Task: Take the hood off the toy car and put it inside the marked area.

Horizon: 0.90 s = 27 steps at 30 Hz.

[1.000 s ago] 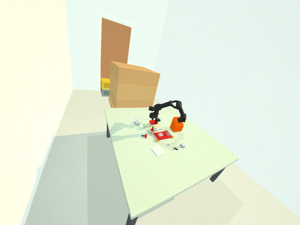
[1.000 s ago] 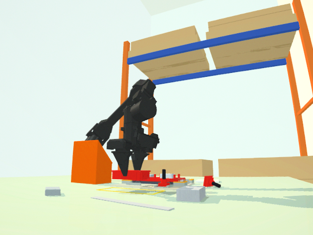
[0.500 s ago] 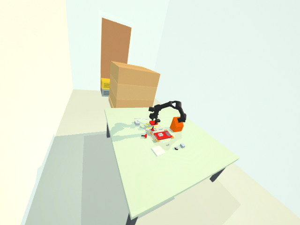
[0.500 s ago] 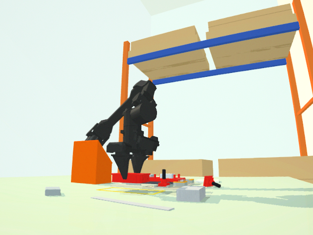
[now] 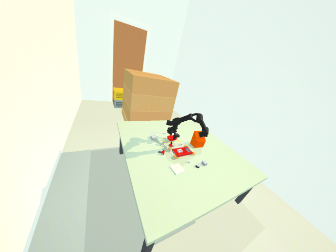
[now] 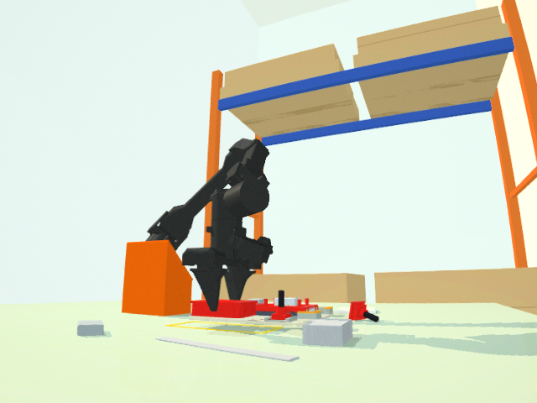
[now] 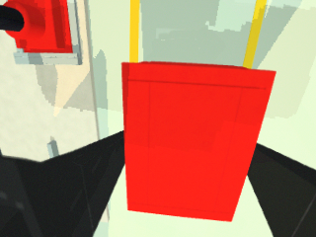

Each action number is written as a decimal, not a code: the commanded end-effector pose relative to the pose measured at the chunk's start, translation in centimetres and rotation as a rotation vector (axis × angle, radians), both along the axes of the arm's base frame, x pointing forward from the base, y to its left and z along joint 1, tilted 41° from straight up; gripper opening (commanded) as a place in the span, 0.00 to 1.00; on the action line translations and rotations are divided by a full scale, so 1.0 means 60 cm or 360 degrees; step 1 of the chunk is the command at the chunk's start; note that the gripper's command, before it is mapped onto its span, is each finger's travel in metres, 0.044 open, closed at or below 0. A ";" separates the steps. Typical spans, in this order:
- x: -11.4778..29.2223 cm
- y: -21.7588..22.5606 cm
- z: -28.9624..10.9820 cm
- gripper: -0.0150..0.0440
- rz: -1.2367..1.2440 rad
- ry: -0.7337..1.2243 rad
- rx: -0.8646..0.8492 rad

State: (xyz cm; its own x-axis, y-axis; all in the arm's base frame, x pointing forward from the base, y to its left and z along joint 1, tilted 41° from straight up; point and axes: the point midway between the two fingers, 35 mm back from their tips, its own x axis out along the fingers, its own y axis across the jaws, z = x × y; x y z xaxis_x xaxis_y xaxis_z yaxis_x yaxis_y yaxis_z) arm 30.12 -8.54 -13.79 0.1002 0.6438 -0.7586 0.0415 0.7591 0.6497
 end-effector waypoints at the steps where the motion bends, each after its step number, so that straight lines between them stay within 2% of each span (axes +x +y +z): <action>1: 0.000 0.004 -0.002 0.25 -0.0005 0.0004 0.0008; 27: 0.002 0.018 -0.018 0.25 -0.0005 0.0003 0.0009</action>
